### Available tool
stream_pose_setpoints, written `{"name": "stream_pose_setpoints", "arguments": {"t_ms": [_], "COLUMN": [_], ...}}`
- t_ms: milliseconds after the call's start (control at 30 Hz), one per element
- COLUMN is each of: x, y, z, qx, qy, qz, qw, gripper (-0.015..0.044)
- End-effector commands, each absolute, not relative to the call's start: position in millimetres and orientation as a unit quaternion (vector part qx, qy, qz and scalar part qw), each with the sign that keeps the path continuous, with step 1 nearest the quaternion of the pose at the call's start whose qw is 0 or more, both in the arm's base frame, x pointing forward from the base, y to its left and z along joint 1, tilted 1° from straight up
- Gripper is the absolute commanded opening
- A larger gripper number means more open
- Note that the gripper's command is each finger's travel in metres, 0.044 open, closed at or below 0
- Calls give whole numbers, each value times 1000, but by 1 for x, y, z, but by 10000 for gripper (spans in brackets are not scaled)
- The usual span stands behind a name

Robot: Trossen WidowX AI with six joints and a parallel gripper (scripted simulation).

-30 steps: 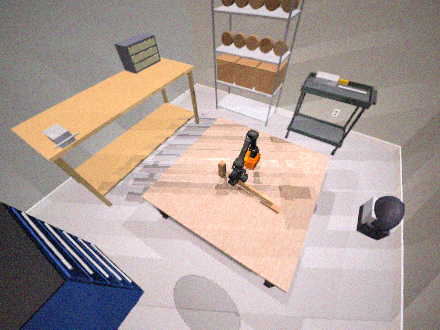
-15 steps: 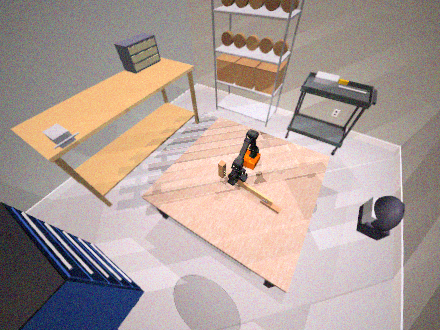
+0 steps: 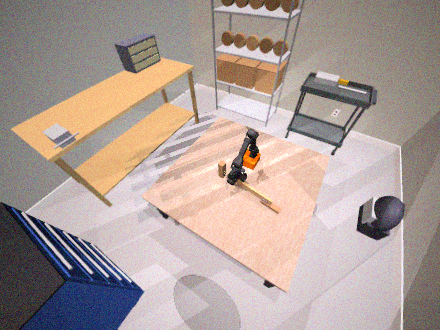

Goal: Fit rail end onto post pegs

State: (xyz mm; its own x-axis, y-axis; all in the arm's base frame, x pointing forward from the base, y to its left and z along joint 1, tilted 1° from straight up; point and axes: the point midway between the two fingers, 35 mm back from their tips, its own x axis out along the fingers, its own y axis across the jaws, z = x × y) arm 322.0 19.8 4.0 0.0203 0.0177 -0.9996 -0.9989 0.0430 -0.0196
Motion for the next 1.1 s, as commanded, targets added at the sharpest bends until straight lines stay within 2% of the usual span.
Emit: {"name": "stream_pose_setpoints", "arguments": {"t_ms": [0,1067], "x": [322,321], "y": [18,8], "z": [4,4], "qx": [-490,-491], "qy": [500,501], "qz": [489,489], "qw": [519,519], "gripper": [0,0]}}
